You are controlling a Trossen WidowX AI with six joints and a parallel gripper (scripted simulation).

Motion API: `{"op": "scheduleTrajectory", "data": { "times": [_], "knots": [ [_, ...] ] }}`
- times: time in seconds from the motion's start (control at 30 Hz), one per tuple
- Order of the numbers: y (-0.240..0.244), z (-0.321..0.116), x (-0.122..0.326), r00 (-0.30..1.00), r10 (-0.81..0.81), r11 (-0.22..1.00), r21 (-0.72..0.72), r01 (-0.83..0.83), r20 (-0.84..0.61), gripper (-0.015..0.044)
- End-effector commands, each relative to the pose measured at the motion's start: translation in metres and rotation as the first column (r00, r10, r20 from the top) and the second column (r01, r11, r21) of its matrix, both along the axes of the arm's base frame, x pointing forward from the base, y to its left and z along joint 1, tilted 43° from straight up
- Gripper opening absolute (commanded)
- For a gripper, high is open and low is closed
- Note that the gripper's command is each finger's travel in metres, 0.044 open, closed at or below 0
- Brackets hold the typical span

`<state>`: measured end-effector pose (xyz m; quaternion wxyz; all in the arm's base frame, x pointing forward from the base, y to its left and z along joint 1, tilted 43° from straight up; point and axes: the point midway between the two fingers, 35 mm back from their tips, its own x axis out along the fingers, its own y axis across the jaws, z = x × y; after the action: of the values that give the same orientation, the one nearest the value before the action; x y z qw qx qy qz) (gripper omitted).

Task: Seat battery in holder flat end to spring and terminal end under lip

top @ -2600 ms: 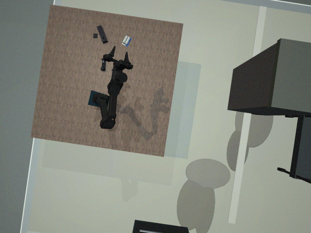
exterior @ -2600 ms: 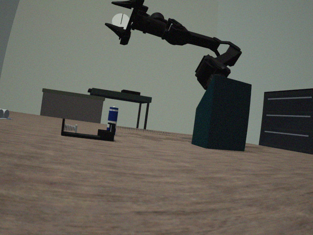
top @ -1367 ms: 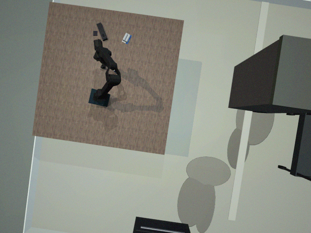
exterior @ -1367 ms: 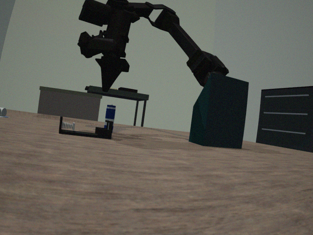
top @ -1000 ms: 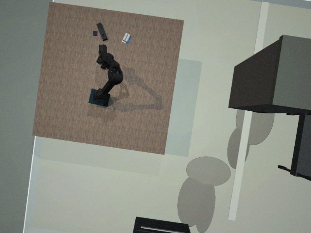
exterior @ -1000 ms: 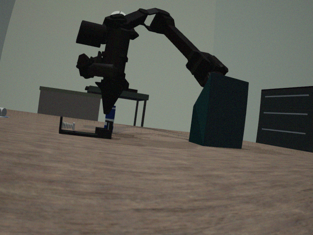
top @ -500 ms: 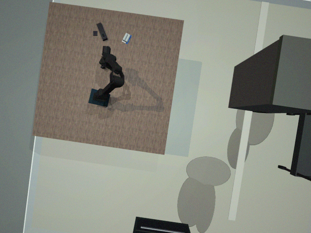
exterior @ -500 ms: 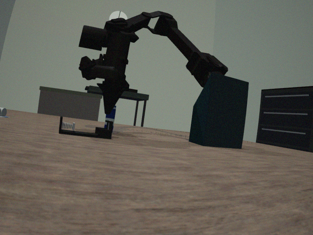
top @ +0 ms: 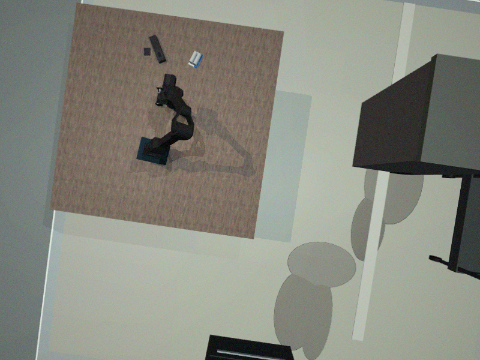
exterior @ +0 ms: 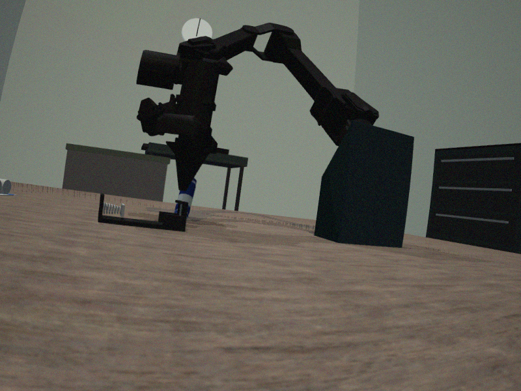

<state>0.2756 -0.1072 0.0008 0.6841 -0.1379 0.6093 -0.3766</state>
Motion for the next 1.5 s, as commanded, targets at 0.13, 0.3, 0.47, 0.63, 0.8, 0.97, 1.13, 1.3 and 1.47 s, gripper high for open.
{"op": "scheduleTrajectory", "data": {
  "times": [0.13,0.3,0.47,0.63,0.8,0.97,1.13,1.3,1.47],
  "knots": [
    [-0.009,0.006,-0.007,1.0,0.0,1.0,-0.005,0.0,-0.007,0.0],
    [0.001,0.016,-0.003,1.0,0.0,1.0,0.0,0.0,-0.001,0.0],
    [0.03,0.049,-0.003,1.0,0.0,1.0,0.001,0.0,-0.005,0.0],
    [0.044,0.067,-0.006,1.0,0.0,1.0,-0.002,0.0,-0.008,0.0],
    [0.044,0.066,-0.005,1.0,0.007,1.0,-0.005,-0.007,-0.007,0.0],
    [0.044,0.066,-0.005,1.0,0.016,1.0,-0.004,-0.016,-0.015,0.0026],
    [0.029,0.057,-0.006,0.928,0.273,0.962,0.045,-0.271,-0.255,0.0157],
    [0.012,0.047,-0.008,0.698,0.527,0.839,0.17,-0.516,-0.485,0.0238],
    [-0.005,0.037,-0.011,0.349,0.693,0.655,0.35,-0.67,-0.63,0.0238]
  ]
}}
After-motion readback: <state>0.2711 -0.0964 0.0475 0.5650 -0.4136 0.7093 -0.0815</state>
